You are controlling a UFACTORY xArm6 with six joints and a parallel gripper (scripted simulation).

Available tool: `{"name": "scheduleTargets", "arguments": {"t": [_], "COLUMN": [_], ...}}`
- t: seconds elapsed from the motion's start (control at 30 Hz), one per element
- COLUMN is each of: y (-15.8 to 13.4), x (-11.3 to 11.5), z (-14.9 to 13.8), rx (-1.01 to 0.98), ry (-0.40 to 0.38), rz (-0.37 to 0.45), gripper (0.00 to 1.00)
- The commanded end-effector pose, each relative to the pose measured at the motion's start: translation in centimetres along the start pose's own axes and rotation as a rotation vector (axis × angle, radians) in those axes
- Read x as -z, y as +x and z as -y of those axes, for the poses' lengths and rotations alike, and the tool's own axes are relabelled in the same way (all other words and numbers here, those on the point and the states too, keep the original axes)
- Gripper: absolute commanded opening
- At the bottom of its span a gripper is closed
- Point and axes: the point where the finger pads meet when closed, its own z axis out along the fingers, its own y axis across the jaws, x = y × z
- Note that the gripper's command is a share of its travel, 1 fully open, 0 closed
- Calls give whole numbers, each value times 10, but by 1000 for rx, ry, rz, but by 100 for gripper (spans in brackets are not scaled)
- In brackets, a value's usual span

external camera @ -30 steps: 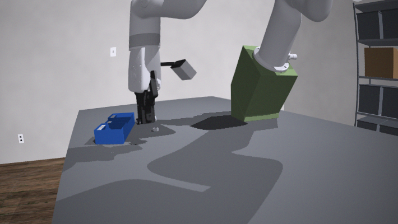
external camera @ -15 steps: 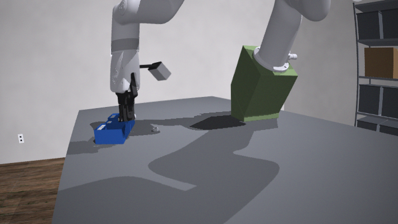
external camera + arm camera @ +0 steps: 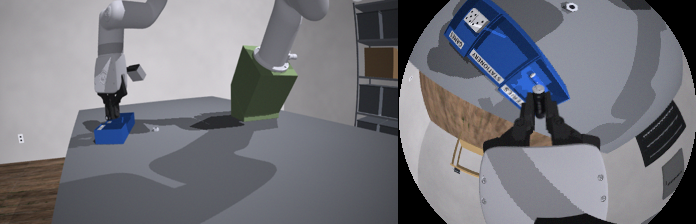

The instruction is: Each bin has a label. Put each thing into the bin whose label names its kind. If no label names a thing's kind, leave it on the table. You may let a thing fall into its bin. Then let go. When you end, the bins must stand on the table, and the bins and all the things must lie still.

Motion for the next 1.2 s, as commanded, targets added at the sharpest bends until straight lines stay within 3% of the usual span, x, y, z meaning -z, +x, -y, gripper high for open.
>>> {"name": "scheduleTargets", "arguments": {"t": [0.0, 0.53, 1.17], "y": [-1, -2, -1], "x": [1, 1, -1], "z": [4, 4, 4], "rx": [158, 569, 576], "ry": [-1, -10, -10], "rz": [7, 19, 20], "gripper": [0, 0, 0]}}
